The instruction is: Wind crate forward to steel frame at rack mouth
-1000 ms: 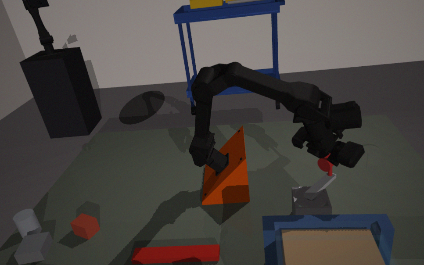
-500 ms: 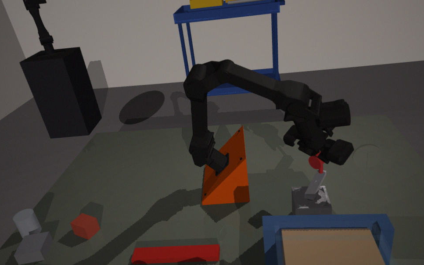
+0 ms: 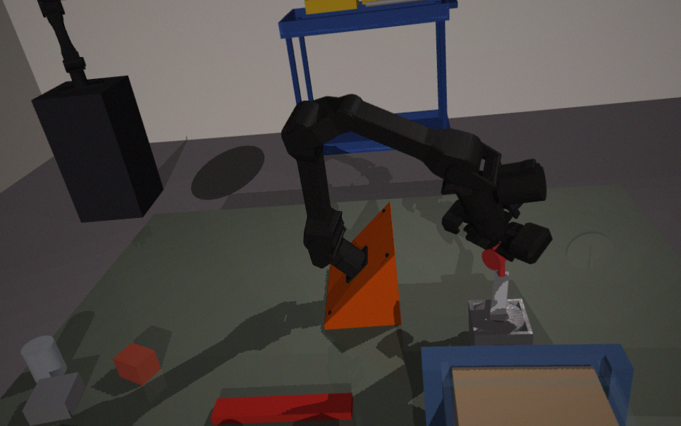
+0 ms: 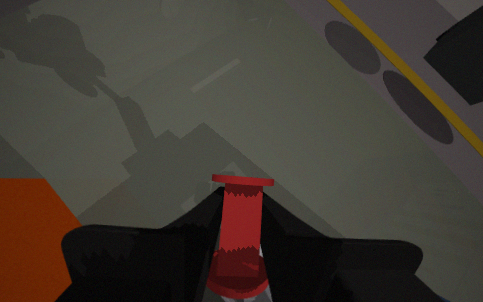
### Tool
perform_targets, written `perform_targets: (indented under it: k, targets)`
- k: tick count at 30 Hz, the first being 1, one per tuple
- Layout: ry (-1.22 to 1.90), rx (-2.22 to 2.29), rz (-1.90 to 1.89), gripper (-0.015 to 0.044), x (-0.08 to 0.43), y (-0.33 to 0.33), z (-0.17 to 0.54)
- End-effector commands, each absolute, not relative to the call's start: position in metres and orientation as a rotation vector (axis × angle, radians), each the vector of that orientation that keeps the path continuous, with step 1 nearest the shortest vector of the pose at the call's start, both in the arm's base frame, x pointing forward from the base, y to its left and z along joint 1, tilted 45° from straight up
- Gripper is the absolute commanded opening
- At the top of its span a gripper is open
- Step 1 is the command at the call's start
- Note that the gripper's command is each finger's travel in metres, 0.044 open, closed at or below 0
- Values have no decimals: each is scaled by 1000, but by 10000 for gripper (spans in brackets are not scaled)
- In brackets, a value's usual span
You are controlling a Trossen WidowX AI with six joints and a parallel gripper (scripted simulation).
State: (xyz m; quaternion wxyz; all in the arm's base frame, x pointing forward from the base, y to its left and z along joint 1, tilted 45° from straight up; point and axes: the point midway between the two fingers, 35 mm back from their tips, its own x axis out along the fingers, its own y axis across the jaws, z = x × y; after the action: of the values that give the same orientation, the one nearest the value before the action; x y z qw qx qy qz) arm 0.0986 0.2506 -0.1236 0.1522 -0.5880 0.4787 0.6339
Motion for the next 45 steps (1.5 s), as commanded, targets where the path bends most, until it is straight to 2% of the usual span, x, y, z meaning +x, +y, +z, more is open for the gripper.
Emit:
perform_targets:
  k: [1,18,20,37,45]
  targets:
    - [1410,-1699,1810,0,96,236,-116]
    - [1414,-1701,1809,0,101,208,-90]
    - [1389,-1682,1826,0,97,223,-98]
    - [1392,-1681,1825,440,97,222,-97]
    - [1390,-1680,1825,440,98,244,-77]
